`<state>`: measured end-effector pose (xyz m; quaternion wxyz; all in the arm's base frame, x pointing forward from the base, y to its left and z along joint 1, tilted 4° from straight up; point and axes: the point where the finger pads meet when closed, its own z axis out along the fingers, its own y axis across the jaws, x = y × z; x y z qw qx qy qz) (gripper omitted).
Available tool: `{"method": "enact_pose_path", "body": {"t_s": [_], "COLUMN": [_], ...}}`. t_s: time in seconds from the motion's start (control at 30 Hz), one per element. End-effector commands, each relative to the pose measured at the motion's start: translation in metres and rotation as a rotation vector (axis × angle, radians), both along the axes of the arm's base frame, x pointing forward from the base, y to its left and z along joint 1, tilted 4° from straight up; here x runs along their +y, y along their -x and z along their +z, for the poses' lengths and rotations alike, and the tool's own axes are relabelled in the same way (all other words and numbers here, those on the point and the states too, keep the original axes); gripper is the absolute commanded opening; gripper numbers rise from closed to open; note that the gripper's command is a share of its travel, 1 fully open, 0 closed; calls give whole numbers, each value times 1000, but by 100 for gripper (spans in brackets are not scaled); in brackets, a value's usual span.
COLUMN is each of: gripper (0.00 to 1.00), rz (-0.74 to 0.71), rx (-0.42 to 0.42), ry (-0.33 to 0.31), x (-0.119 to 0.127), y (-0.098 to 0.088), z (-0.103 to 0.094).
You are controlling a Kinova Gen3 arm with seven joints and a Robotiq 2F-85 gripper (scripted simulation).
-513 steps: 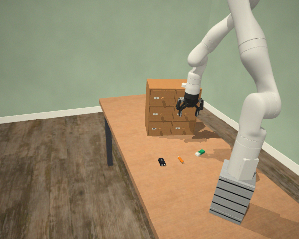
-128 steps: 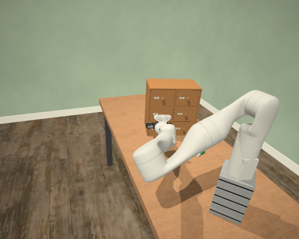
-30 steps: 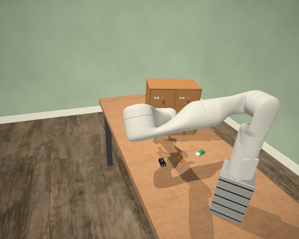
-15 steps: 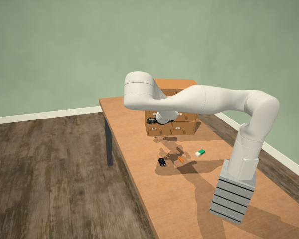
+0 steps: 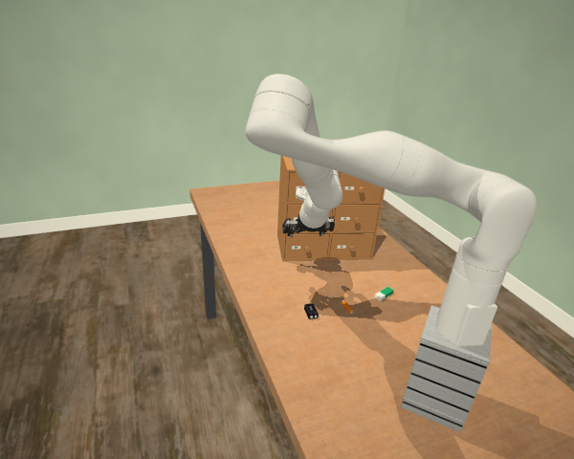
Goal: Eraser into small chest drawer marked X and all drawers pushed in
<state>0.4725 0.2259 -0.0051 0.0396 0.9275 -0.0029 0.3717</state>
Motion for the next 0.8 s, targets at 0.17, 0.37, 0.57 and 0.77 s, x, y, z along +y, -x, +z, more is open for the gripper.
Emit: {"method": "enact_pose_path", "body": {"t_s": [0.17, 0.37, 0.57, 0.77], "gripper": [100, 100, 100, 100], "rz": [-18, -22, -24, -28], "rx": [78, 143, 186, 249], "ry": [-34, -37, -39, -41], "x": [4, 5, 5, 5], "y": [2, 6, 9, 14], "z": [14, 19, 22, 27]}}
